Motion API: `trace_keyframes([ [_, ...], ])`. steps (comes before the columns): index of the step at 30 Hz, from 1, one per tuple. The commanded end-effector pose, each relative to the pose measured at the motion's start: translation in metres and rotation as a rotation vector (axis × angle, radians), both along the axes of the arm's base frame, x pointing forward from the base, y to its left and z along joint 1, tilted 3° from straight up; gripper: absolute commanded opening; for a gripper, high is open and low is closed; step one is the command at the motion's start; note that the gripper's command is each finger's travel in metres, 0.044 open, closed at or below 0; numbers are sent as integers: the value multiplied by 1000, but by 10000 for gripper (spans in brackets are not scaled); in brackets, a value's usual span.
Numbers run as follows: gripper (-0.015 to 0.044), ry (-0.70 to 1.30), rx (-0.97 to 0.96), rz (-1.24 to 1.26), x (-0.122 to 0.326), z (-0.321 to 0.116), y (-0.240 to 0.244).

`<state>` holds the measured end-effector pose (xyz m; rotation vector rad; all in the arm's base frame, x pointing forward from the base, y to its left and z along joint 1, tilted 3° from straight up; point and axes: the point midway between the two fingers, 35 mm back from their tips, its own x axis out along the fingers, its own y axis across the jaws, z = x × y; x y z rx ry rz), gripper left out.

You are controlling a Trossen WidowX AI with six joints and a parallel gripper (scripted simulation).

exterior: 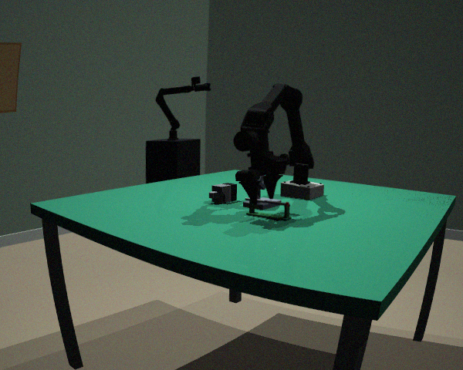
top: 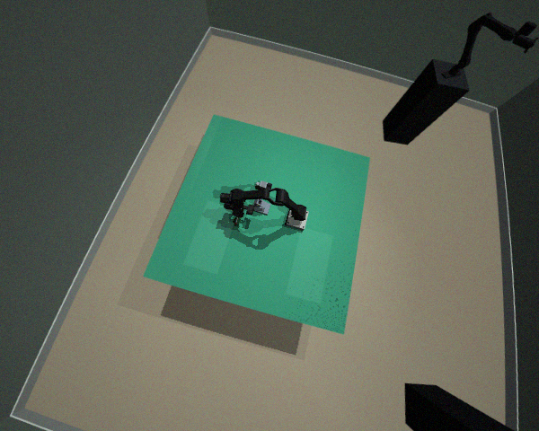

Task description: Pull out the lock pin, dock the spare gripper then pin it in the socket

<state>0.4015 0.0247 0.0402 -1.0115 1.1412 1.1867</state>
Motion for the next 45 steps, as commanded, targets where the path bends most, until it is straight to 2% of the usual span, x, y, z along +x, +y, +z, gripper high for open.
trace_keyframes([
  [1,440,-1,0,0,0,11,-1],
  [25,440,27,0,-9,-5,71,-4],
  [29,440,28,0,-9,-5,69,-4],
  [41,440,27,0,-10,-7,125,-7],
  [45,440,-23,38,-184,-9,118,-36],
])
